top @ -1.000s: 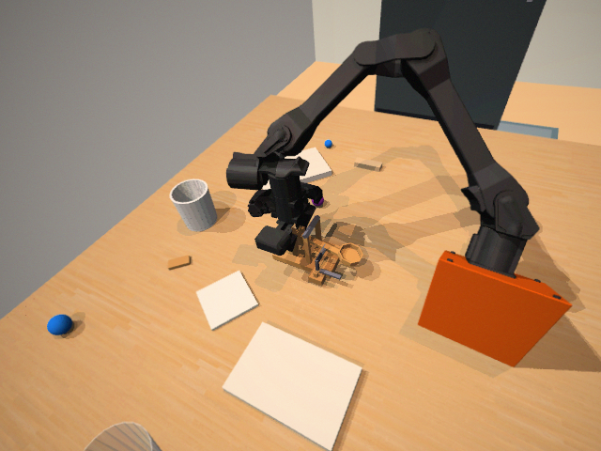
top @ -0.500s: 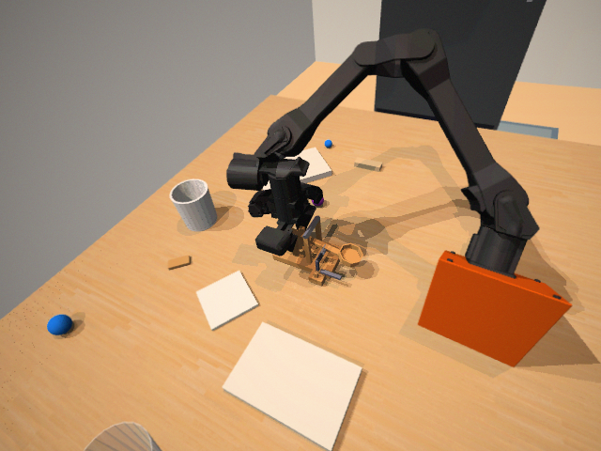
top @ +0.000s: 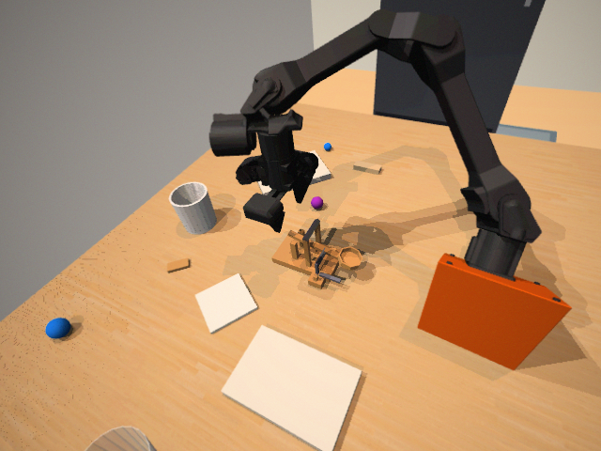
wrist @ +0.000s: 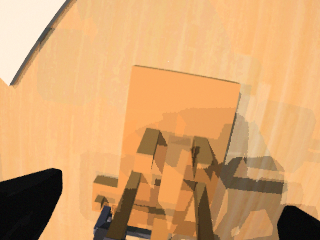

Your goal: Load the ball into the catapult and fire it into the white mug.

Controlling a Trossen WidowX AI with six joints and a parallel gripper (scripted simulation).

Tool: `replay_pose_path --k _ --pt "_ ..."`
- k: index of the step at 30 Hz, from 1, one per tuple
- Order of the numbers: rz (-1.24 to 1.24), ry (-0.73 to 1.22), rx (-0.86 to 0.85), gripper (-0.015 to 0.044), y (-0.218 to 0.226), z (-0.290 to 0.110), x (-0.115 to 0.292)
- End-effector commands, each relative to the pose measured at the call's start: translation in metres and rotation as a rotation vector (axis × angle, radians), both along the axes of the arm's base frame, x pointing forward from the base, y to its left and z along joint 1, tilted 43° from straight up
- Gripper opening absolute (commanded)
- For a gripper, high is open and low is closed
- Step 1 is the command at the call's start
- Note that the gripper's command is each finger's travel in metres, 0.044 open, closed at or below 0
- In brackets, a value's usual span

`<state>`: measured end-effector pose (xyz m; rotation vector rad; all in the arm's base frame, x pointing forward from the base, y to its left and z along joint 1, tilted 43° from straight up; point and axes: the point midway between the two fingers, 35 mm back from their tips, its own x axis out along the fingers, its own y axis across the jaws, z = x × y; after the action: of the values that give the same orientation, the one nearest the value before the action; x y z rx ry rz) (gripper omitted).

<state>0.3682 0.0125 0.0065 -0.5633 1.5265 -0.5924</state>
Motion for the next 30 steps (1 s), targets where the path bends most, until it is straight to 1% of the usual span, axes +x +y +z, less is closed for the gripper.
replay_pose_path --k 1,7,9,12,30 --pt "0.0 0.0 0.0 0.044 0.0 0.0 0.0" --pt "0.002 -0.002 -0.003 0.044 0.005 0.007 -0.004" --pt "0.002 -0.002 -0.002 0.044 -0.002 -0.001 -0.004" --pt "0.002 -0.002 -0.004 0.044 -0.025 -0.026 -0.005" --pt "0.003 -0.002 -0.004 0.044 -0.041 -0.043 -0.005"
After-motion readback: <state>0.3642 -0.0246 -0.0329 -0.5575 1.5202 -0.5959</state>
